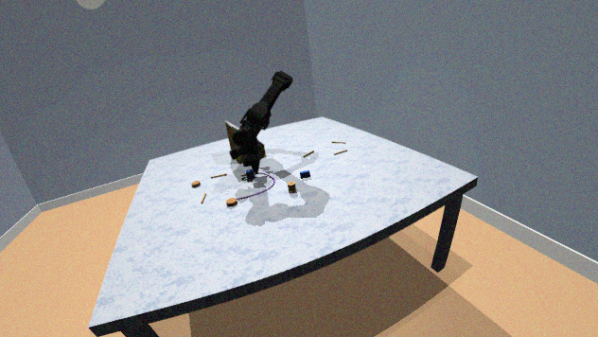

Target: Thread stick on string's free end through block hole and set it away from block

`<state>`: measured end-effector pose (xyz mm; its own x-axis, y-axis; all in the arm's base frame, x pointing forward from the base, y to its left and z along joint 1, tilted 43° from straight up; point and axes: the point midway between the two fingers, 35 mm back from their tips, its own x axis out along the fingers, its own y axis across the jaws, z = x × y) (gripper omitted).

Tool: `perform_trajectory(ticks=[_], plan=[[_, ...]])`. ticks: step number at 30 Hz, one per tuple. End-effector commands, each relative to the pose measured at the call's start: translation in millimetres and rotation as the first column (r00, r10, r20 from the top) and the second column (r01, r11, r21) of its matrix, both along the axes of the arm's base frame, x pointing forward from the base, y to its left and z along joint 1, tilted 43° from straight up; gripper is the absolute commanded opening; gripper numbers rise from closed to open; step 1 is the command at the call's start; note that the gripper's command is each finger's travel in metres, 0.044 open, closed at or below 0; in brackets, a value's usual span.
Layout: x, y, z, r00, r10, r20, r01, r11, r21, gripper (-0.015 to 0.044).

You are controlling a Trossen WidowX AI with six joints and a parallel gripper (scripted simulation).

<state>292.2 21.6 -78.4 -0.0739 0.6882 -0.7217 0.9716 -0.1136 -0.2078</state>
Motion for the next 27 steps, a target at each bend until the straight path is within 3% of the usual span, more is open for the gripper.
perform_trajectory(ticks=[1, 4, 9, 13, 15, 18, 22, 27], plan=[[0.0, 0.3, 0.2, 1.0, 0.0, 0.0, 0.0, 1.0, 0.0, 0.0122], [2.1, -6.7, 7.0, 1.0, 0.0, 0.0, 0.0, 1.0, -0.001, 0.0122], [6.7, -52.3, 57.1, 1.0, 0.0, 0.0, 0.0, 1.0, -0.004, 0.0122], [6.6, -54.0, 59.2, 1.0, 0.0, 0.0, 0.0, 1.0, -0.003, 0.0122], [9.8, -53.0, 55.8, 1.0, -0.001, 0.024, 0.001, 1.0, -0.007, 0.0122], [9.0, -55.8, 53.3, 0.972, 0.158, 0.173, -0.159, 0.987, -0.009, 0.0122], [7.3, -60.7, 49.0, 0.816, 0.406, 0.411, -0.417, 0.906, -0.066, 0.0122], [5.1, -66.7, 43.6, 0.462, 0.622, 0.632, -0.661, 0.717, -0.222, 0.0122]])
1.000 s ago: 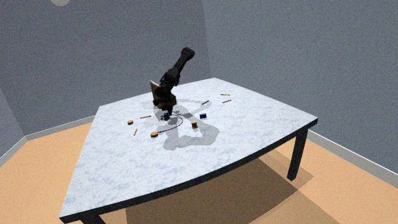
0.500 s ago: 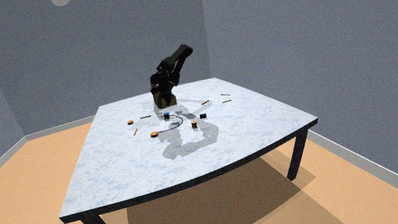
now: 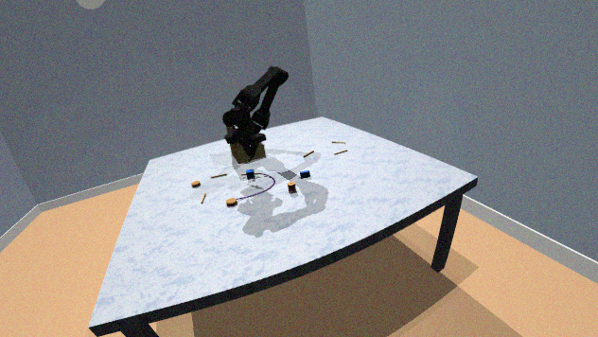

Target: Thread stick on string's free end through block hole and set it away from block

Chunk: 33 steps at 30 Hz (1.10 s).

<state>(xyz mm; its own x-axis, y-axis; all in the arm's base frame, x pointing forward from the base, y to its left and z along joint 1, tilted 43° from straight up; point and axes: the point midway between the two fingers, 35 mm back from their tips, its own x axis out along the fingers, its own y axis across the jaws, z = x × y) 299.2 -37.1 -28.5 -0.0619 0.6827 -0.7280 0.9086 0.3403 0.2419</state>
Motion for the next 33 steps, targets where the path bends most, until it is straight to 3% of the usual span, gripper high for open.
perform_trajectory(ticks=[1, 6, 10, 16, 23, 28, 33], plan=[[-2.4, -9.1, -7.4, 0.861, 0.37, 0.349, -0.378, 0.925, -0.048, 0.0122], [-4.8, -15.0, -12.7, 0.533, 0.608, 0.588, -0.64, 0.745, -0.19, 0.0122], [-6.9, -19.6, -17.0, 0.203, 0.694, 0.691, -0.752, 0.562, -0.343, 0.0122], [-9.2, -24.2, -21.3, -0.164, 0.682, 0.713, -0.774, 0.359, -0.522, 0.0122], [-11.9, -29.5, -26.3, -0.559, 0.544, 0.626, -0.676, 0.139, -0.724, 0.0122], [-13.6, -32.4, -29.1, -0.774, 0.382, 0.505, -0.54, 0.02, -0.842, 0.0122], [-13.7, -32.6, -29.3, -0.783, 0.372, 0.498, -0.531, 0.015, -0.847, 0.0122]])
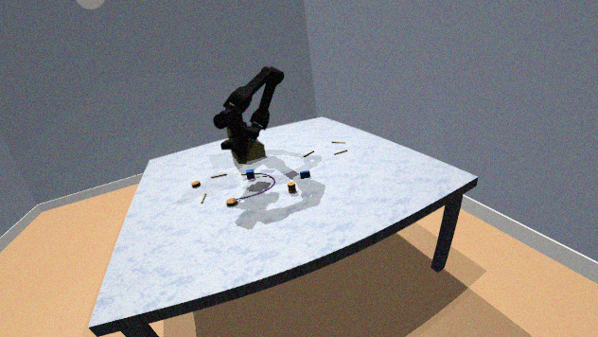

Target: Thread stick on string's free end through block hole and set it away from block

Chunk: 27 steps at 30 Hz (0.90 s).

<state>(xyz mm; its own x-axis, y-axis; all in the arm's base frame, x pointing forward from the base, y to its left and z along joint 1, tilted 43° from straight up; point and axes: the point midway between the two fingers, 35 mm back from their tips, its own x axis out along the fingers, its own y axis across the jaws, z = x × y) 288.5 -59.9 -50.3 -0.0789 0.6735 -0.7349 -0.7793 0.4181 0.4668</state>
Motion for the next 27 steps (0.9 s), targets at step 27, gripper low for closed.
perform_trajectory(ticks=[27], plan=[[-2.7, 5.6, -25.9, 0.904, 0.315, 0.29, -0.32, 0.947, -0.029, 0.0122]])
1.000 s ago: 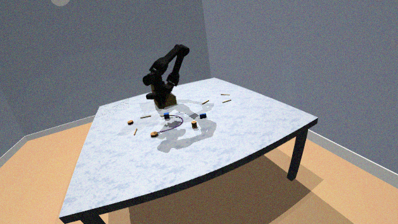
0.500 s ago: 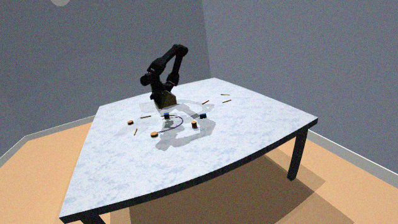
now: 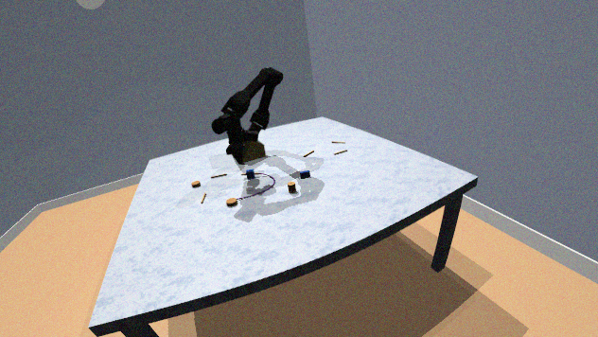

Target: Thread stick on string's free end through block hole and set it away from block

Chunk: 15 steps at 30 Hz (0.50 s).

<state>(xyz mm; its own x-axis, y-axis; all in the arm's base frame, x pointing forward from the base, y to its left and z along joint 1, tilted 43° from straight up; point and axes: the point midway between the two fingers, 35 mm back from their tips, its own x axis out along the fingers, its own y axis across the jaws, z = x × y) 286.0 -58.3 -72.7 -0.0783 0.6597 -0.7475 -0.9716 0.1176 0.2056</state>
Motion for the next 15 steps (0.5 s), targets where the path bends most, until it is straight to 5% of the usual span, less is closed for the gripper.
perform_trajectory(ticks=[1, 15], plan=[[-0.3, 5.0, -4.8, 1.0, -0.003, -0.002, 0.003, 1.0, 0.003, 0.0122], [-1.9, 20.6, -22.1, 1.0, -0.003, -0.002, 0.003, 1.0, 0.004, 0.0122]])
